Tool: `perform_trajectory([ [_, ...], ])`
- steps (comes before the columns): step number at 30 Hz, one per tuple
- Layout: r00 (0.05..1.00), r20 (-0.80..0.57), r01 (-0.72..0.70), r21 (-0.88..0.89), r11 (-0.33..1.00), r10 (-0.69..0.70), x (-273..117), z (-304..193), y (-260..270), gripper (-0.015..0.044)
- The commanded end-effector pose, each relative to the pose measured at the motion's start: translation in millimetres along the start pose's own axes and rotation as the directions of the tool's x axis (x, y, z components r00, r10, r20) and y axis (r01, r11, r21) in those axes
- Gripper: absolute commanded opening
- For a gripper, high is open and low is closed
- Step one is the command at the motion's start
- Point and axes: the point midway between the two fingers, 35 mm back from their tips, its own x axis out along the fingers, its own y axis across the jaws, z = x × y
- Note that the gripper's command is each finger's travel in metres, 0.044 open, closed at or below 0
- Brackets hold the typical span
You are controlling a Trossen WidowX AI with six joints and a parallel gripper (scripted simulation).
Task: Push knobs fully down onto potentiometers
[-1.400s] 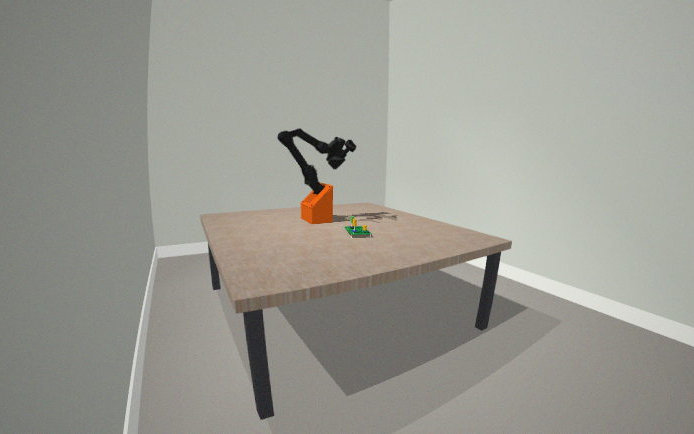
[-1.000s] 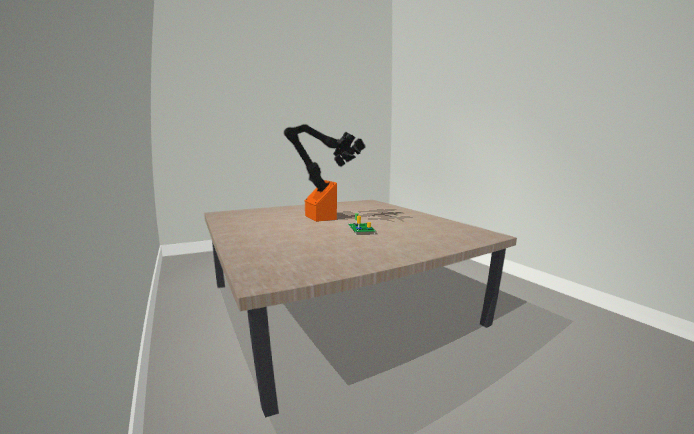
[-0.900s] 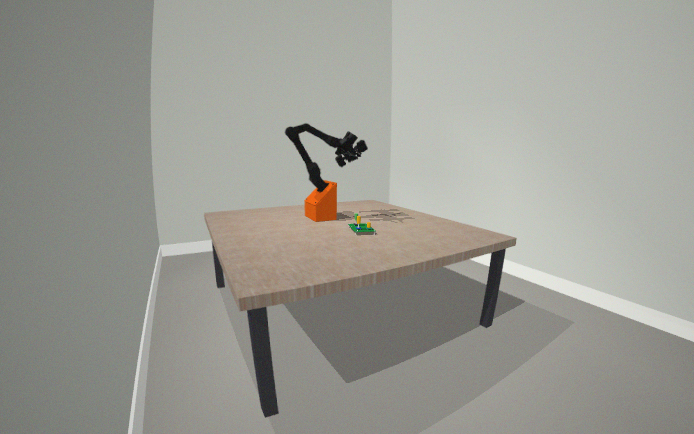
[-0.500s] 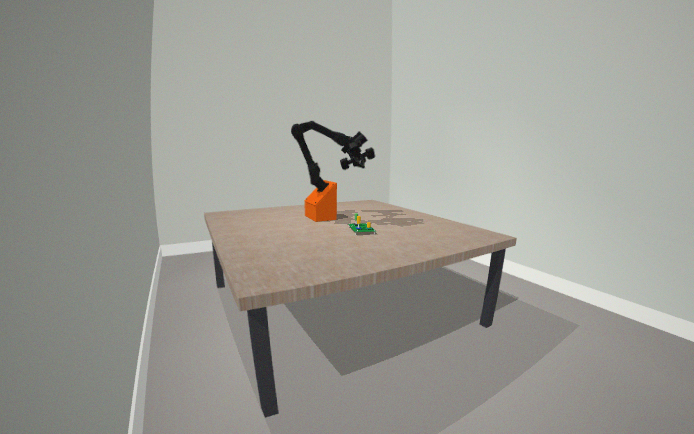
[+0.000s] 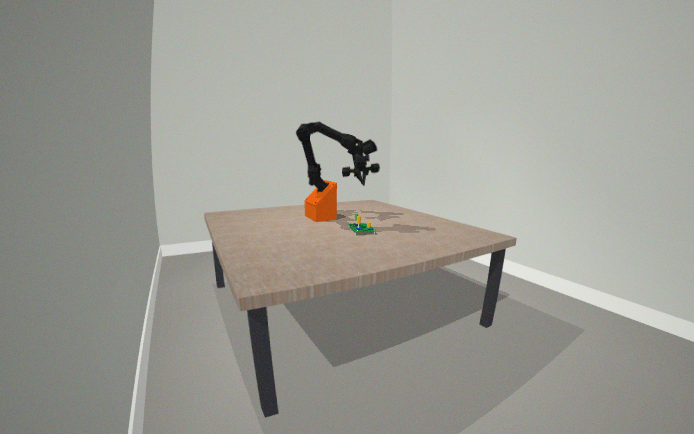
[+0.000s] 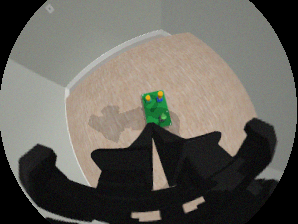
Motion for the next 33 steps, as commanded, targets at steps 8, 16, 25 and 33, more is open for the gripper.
perform_trajectory([
  [8, 0.937, -0.328, 0.107, -0.05, 0.993, -0.117, 64, -1, -28, 0.0],
  [16, 0.859, -0.49, 0.137, -0.06, 0.989, -0.149, 92, -6, -48, 0.0],
  [25, 0.859, -0.49, 0.138, -0.06, 0.989, -0.15, 109, -16, -51, 0.0],
  [33, 0.859, -0.49, 0.138, -0.06, 0.989, -0.15, 113, -18, -51, 0.0],
])
